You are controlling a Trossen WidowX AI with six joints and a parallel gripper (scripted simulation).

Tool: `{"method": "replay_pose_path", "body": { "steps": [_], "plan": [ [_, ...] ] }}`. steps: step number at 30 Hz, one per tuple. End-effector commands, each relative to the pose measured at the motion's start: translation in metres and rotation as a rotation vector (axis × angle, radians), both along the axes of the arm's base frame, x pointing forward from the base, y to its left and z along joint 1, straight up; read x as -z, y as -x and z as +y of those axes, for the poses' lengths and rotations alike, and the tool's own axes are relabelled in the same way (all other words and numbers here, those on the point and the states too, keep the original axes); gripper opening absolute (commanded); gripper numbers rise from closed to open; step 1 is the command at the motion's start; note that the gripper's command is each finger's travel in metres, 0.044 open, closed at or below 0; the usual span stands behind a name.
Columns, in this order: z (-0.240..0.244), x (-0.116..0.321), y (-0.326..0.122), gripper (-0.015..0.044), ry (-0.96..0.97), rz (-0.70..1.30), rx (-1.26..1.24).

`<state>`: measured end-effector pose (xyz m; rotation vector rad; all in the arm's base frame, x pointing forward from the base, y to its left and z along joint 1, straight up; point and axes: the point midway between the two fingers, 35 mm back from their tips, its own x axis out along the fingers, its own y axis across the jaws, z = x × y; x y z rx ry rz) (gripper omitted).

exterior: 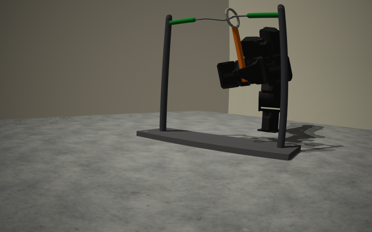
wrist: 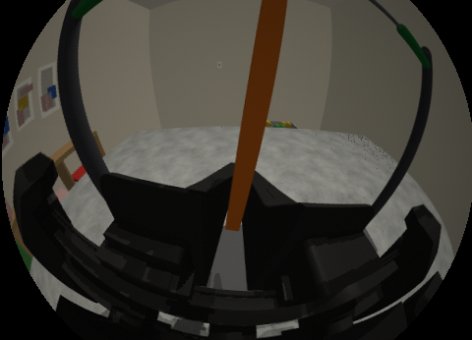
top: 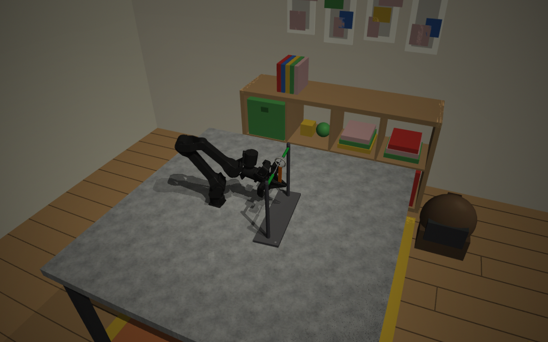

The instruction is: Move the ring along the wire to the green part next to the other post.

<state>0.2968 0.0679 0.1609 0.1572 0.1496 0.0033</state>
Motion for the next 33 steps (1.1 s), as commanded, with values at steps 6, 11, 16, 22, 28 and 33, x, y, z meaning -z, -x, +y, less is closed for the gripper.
{"method": "replay_pose_path", "body": {
  "steps": [6,11,16,22,28,33],
  "plan": [
    [0.002,-0.003,-0.001,-0.015,0.051,-0.014,-0.041],
    [0.002,-0.003,-0.001,-0.015,0.084,-0.019,-0.068],
    [0.004,-0.003,-0.001,-0.015,0.111,-0.023,-0.09],
    [0.007,-0.003,0.0,-0.015,0.134,-0.027,-0.11],
    [0.012,-0.003,0.0,-0.015,0.143,-0.028,-0.117],
    [0.016,-0.003,0.001,-0.015,0.146,-0.03,-0.121]
  ]
}}
